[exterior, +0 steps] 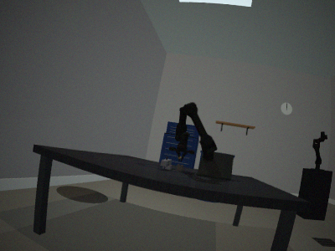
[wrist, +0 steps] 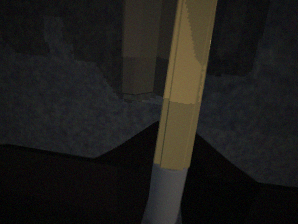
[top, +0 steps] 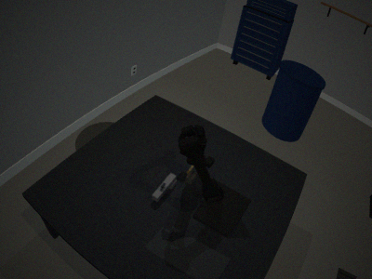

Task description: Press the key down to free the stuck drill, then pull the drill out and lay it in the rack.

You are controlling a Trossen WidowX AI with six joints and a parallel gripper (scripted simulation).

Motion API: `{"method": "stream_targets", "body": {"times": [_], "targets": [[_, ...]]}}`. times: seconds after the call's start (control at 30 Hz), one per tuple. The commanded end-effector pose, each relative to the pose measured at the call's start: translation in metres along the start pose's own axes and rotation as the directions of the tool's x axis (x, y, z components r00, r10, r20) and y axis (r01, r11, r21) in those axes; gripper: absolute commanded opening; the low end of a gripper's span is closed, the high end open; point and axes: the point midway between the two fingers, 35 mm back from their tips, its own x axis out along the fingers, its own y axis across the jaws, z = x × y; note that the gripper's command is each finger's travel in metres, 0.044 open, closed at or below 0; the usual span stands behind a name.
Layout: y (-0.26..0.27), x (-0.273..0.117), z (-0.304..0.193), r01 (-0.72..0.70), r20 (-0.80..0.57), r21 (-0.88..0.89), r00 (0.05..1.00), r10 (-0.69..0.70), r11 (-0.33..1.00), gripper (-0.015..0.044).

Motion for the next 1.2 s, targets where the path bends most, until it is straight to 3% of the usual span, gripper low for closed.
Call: {"method": "stream_targets", "body": {"times": [0.0, 1.17], "targets": [[0.008, 0.0, -0.002, -0.001, 0.0, 0.002, 1.0, 0.001, 1.0, 0.0], [0.014, 0.042, -0.004, -0.001, 0.002, 0.002, 1.0, 0.001, 1.0, 0.0]]}}
